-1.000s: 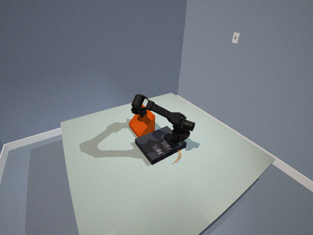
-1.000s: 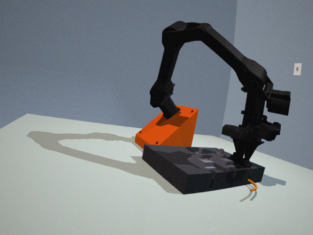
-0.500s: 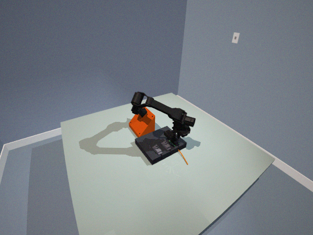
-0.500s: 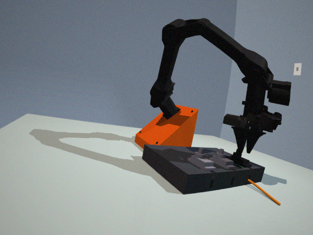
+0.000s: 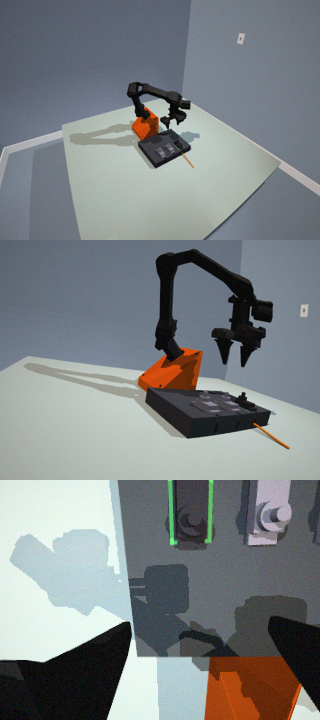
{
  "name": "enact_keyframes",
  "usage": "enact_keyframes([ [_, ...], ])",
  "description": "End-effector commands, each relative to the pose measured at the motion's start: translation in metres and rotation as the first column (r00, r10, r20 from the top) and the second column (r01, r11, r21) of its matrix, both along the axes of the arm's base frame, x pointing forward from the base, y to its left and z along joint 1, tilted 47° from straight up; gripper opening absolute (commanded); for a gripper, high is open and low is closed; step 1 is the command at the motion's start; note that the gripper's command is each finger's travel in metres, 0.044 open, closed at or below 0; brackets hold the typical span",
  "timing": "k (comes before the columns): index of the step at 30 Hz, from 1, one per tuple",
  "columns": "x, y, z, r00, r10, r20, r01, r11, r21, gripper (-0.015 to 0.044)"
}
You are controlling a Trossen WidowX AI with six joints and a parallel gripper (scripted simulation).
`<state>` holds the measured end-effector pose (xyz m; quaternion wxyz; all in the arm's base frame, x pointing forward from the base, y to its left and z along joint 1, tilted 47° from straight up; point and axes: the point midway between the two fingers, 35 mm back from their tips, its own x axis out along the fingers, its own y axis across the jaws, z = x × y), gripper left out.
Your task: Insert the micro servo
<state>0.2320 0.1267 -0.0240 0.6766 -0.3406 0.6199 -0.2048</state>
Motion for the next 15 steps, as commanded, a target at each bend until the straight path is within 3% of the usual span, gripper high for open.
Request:
enact_keyframes([
  [1, -0.011, -0.006, 0.003, 1.0, -0.026, -0.001, 0.026, 1.0, -0.009, 0.044],
  [15, -0.018, 0.03, 0.037, 1.0, -0.011, 0.0, 0.011, 1.0, -0.005, 0.044],
])
